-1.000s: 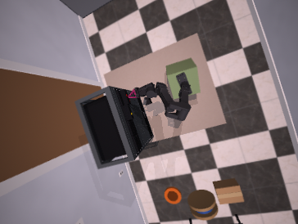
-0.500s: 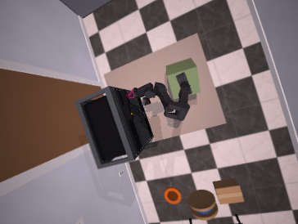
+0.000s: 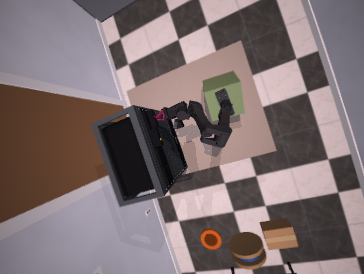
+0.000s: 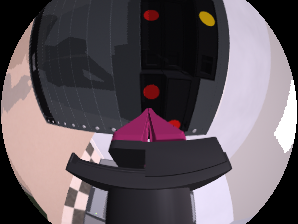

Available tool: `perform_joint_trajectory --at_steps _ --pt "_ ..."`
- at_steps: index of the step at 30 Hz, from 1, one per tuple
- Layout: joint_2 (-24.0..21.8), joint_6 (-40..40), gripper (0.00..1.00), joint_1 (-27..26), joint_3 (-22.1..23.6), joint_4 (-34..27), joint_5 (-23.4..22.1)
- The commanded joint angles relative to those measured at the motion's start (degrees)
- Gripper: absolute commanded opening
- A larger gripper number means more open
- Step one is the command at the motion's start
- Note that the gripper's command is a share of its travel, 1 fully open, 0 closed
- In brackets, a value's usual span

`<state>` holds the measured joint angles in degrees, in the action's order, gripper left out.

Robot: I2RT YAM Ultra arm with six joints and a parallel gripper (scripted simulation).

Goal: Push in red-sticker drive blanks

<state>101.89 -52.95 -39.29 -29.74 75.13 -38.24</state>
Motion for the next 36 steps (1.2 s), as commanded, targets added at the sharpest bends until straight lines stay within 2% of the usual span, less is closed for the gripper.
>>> perform_joint_trajectory --at_steps 1,13,36 --pt "0.6 0.1 0.00 -0.1 -2.6 -1.4 3.2" --pt "1.4 0.1 0.00 0.0 -4.3 -2.4 3.2" --pt "1.4 0.1 0.00 -0.1 -4.4 -2.5 3.2"
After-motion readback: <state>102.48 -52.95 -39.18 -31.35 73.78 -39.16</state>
